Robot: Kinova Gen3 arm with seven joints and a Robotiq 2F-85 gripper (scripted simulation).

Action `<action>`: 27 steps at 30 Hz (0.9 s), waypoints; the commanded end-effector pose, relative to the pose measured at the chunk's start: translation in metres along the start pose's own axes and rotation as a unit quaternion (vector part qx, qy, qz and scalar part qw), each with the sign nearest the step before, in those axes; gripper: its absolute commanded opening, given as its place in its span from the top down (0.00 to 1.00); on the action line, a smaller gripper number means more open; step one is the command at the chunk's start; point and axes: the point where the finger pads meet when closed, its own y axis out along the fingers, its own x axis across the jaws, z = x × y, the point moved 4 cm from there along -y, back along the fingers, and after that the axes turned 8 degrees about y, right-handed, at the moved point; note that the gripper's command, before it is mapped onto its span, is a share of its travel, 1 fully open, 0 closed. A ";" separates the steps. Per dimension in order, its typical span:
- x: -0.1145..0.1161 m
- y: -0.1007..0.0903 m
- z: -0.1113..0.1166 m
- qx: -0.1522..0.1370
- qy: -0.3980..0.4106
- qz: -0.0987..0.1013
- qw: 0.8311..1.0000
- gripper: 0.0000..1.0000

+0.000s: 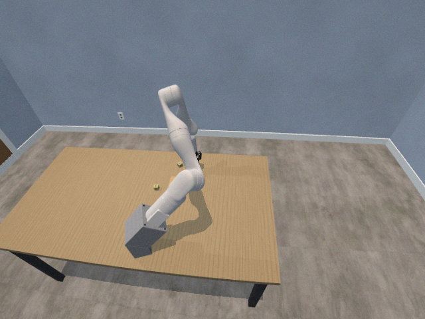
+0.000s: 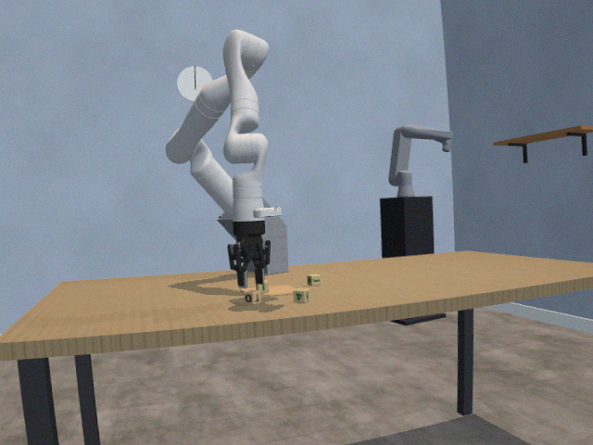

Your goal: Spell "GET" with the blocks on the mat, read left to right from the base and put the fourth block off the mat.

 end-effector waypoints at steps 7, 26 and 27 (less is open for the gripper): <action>0.000 0.001 0.001 0.001 0.000 0.000 1.000 0.33; 0.000 0.032 0.001 0.001 0.000 0.000 1.000 0.33; 0.000 0.034 0.001 0.001 0.000 0.000 1.000 0.33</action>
